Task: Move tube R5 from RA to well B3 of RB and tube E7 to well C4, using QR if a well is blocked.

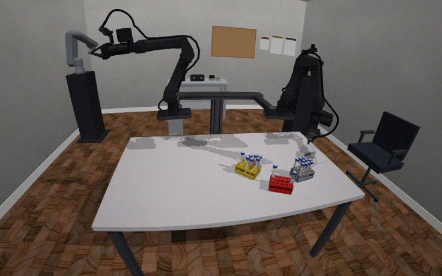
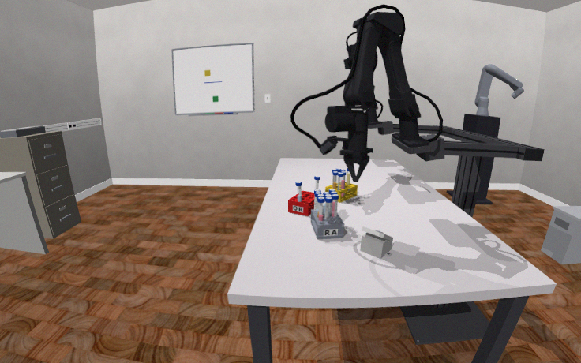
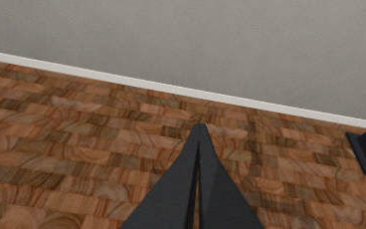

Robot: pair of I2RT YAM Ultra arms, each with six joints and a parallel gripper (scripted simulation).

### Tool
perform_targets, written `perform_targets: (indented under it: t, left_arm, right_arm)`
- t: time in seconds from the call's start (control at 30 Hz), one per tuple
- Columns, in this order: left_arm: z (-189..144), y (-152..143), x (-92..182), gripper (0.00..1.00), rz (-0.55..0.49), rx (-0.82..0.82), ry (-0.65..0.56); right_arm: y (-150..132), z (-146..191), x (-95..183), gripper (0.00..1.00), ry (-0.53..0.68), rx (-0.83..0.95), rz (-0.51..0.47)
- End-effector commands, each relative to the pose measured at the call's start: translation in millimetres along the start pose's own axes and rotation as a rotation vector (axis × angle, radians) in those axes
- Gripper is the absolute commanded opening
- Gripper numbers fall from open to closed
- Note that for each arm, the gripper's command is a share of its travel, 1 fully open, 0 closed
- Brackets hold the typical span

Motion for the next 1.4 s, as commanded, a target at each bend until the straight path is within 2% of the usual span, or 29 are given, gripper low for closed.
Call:
perform_targets:
  t: [0.0, 1.37]
  left_arm:
    - [8.1, 9.4, 1.6, 0.0, -0.022, -0.032, -0.007]
    - [51.1, 48.4, 2.8, 0.0, -0.014, -0.018, -0.003]
  right_arm:
    - [19.8, -5.8, 11.9, 0.0, -0.021, -0.008, -0.05]
    - [19.8, -5.8, 11.9, 0.0, -0.021, -0.008, -0.05]
Point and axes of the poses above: on each arm, the point where the finger pads meet when closed, its own x axis back along the fingers, its own z axis across the jaws, y = z × x, the point moved 10 cm from there along x, back along the fingers, and after that the axes turned 1 degree about -x, right-handed, at the moved point
